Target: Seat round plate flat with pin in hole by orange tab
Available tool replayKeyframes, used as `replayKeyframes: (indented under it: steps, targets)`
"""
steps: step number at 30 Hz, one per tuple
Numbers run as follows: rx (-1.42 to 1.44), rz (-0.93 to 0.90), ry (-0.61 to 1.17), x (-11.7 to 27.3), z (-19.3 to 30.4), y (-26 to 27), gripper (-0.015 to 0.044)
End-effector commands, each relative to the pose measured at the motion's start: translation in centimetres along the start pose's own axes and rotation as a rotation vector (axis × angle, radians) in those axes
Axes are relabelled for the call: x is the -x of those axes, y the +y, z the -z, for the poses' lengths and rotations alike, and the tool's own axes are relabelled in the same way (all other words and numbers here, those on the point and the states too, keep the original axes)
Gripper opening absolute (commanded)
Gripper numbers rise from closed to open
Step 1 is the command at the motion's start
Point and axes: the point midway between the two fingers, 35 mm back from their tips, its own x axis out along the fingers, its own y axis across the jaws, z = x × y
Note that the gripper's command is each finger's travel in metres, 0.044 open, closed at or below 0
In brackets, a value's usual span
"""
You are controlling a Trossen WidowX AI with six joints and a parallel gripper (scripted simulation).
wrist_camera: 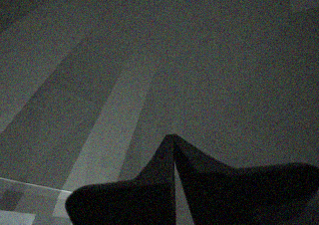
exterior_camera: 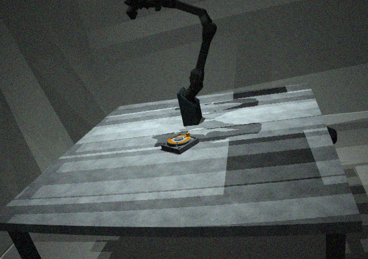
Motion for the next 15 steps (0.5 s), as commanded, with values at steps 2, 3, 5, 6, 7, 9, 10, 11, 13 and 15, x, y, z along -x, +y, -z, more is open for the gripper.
replayKeyframes:
  steps: [2,3,5,6,7,9,10,11,13,15]
  targets:
    - [0.052,-0.179,-0.074,1.6,-3.1,7.3,0.0]
    - [0.052,-0.214,-0.085,1.9,-3.5,8.7,0.0]
    - [0.054,-0.343,-0.12,3.4,-4.7,13.6,0.0]
    - [0.055,-0.401,-0.132,4.1,-5.1,15.8,0.0]
    - [0.065,-0.448,-0.139,4.8,-5.4,17.6,0.0]
    - [0.096,-0.545,-0.149,6.5,-5.7,21.3,0.0]
    - [0.101,-0.558,-0.15,6.7,-5.8,21.8,0.0]
    - [0.117,-0.595,-0.152,7.4,-5.8,23.2,0.0]
    - [0.172,-0.728,-0.155,10.1,-5.6,28.1,0.0]
    - [0.212,-0.82,-0.15,12.2,-5.1,31.3,0.0]
